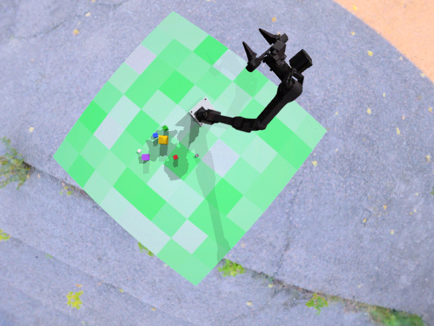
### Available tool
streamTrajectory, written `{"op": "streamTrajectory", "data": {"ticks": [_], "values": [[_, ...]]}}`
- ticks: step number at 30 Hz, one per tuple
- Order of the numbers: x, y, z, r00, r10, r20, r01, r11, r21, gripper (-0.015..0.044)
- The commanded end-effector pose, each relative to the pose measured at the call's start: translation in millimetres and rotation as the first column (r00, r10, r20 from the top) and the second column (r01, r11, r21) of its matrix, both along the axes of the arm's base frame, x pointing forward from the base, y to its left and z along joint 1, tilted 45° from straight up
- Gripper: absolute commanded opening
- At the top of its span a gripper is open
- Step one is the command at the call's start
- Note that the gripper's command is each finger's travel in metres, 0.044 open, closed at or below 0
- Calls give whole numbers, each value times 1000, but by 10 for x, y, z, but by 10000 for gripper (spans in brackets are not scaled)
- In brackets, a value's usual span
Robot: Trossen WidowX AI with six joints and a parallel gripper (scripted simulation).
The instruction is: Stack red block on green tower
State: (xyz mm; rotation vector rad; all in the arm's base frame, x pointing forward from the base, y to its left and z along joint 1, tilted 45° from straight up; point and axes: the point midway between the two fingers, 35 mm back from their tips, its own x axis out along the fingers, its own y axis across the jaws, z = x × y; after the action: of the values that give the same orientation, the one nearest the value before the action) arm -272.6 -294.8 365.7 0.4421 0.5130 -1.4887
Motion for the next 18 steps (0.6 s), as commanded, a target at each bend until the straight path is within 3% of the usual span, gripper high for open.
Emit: {"op": "streamTrajectory", "data": {"ticks": [1, 18], "values": [[13, -7, -4, 1000, 4, 1, -4, 1000, 1, 426], [1377, -733, -547, 929, 296, 222, -325, 940, 108, 440]]}}
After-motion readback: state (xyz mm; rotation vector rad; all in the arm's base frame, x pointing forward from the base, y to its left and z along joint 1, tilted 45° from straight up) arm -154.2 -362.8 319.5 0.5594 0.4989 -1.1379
